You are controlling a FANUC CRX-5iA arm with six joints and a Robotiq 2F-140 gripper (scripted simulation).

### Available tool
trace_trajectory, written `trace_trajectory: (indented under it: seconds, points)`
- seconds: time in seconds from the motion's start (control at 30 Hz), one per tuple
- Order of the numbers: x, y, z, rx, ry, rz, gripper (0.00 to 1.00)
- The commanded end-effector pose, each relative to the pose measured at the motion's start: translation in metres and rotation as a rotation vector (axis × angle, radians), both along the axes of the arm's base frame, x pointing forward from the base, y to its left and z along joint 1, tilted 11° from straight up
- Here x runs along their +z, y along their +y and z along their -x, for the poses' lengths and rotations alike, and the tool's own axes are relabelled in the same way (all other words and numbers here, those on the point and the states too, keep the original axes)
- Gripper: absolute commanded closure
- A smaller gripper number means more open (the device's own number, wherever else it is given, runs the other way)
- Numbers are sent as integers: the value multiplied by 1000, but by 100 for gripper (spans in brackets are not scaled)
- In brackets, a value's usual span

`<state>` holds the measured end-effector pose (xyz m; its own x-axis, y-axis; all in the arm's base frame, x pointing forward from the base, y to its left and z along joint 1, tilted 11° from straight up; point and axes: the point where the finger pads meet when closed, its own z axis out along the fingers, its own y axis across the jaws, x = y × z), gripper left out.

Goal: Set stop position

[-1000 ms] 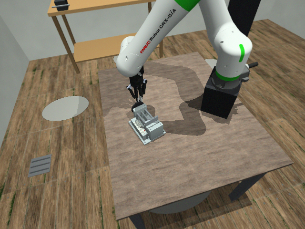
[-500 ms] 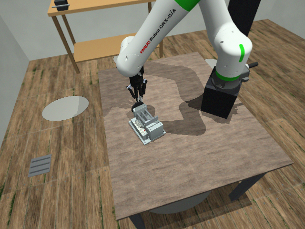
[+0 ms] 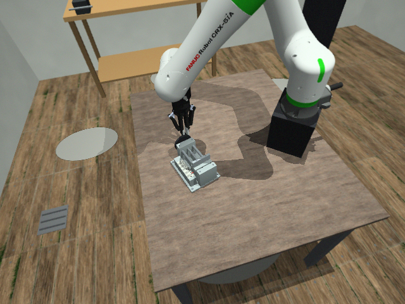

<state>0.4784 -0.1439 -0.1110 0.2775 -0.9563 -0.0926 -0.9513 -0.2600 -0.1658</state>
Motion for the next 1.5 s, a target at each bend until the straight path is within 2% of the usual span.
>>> trace_trajectory:
  seconds: [0.0,0.33,0.37,1.3,1.37,1.47]
  points:
    - [0,0,0,0,0,0,96]
    - [0,0,0,0,0,0,96]
    - [0,0,0,0,0,0,67]
    - [1,0,0,0,0,0,67]
    - [9,-1,1,0,0,0,67]
    - [46,-6,6,0,0,0,67]
